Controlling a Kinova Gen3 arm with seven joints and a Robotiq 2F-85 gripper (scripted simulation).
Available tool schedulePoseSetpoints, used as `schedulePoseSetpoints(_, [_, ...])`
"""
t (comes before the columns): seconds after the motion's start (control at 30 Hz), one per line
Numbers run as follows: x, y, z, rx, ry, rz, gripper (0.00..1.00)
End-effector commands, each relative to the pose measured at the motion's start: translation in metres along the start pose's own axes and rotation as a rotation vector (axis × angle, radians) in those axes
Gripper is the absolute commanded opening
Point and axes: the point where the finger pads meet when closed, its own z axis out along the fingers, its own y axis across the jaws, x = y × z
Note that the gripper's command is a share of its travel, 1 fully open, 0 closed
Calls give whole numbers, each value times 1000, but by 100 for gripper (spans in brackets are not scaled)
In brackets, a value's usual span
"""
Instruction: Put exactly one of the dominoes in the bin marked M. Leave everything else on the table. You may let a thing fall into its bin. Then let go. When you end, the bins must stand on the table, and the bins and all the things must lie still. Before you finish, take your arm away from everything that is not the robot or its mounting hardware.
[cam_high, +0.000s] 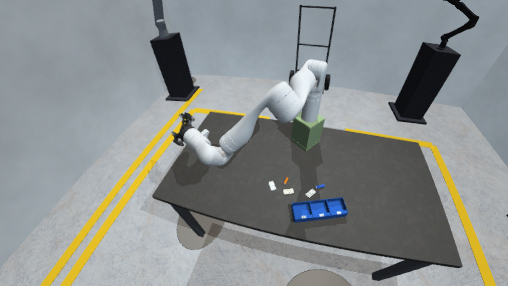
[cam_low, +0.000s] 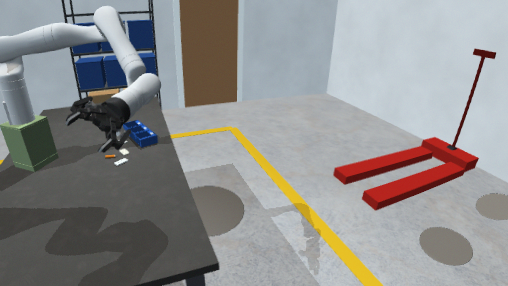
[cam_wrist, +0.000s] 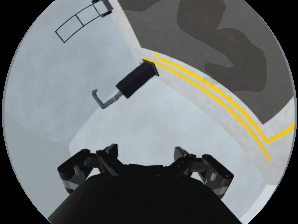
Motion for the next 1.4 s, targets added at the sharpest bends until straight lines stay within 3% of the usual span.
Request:
schedulePoseSetpoints(0.0, [-1, -1, 0, 0, -1, 2, 100])
schedulePoseSetpoints(0.53, [-1, -1, 0, 0, -1, 2, 100])
schedulePoseSetpoints(0.57, [5, 5, 0, 0, -1, 2, 9])
schedulePoseSetpoints(0.97, [77, 74, 6, 0, -1, 2, 9])
schedulePoseSetpoints(1.1, [79, 76, 7, 0, -1, 2, 9])
schedulePoseSetpoints(1.13, [82, 74, -1, -41, 6, -25, 9])
schedulePoseSetpoints(1.2, [91, 74, -11, -65, 83, -56, 9])
schedulePoseSetpoints(1.27, [103, 74, -22, -114, 150, -112, 9])
schedulePoseSetpoints(1.37, [108, 74, -28, -121, 159, -119, 9])
